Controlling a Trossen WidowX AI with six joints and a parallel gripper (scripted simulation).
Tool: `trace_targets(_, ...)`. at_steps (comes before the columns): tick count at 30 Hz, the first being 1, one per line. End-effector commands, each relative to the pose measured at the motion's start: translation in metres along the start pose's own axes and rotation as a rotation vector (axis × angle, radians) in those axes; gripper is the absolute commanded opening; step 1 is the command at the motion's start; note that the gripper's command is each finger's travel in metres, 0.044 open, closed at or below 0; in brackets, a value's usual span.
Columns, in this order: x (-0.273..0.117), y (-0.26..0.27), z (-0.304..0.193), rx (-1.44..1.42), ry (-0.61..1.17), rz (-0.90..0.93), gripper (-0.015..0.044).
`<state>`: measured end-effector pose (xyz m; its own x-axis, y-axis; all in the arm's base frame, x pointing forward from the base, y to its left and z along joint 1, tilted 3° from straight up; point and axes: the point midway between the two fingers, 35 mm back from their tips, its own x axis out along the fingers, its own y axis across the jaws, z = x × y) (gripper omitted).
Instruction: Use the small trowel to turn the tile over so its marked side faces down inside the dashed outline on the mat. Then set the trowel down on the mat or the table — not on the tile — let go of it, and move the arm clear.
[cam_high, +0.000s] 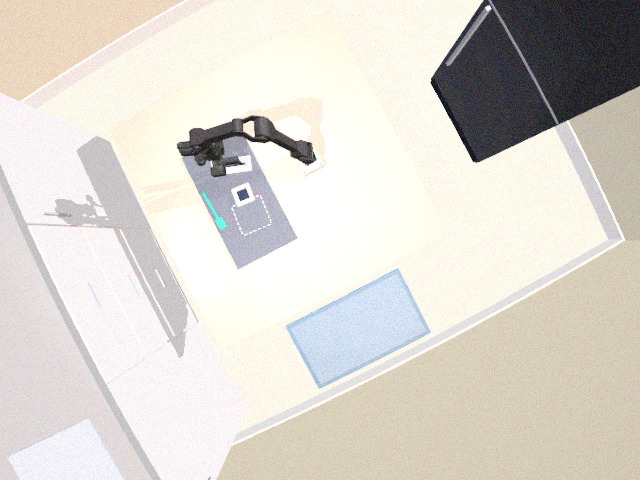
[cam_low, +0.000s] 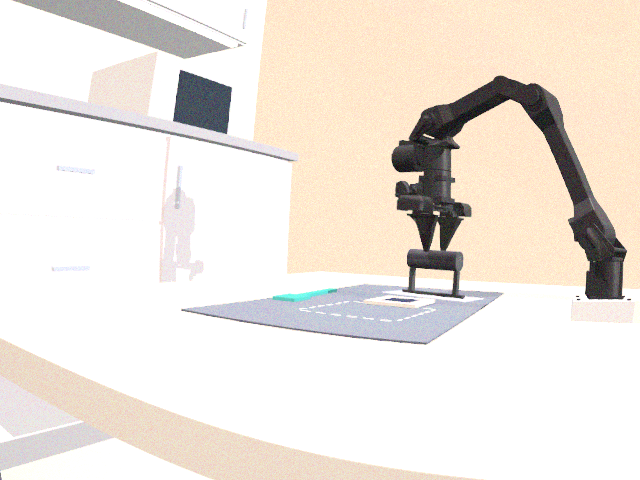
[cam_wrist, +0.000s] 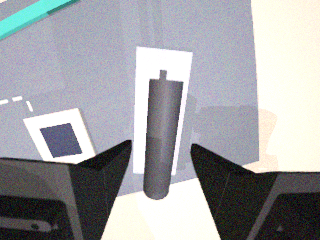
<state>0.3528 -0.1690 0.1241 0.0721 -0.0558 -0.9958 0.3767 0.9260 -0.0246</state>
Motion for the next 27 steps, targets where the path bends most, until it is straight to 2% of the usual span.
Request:
trace_targets(1,0.007,-0.001,-0.001,0.003,0.005,-0.003,0.027)
trace_targets(12,0.022,-0.001,-0.002,0.003,0.005,-0.004,0.027)
trace_targets(17,0.022,-0.001,-0.002,0.003,0.005,-0.004,0.0139)
trace_targets(27,0.022,-0.001,-0.002,0.003,0.005,-0.004,0.013)
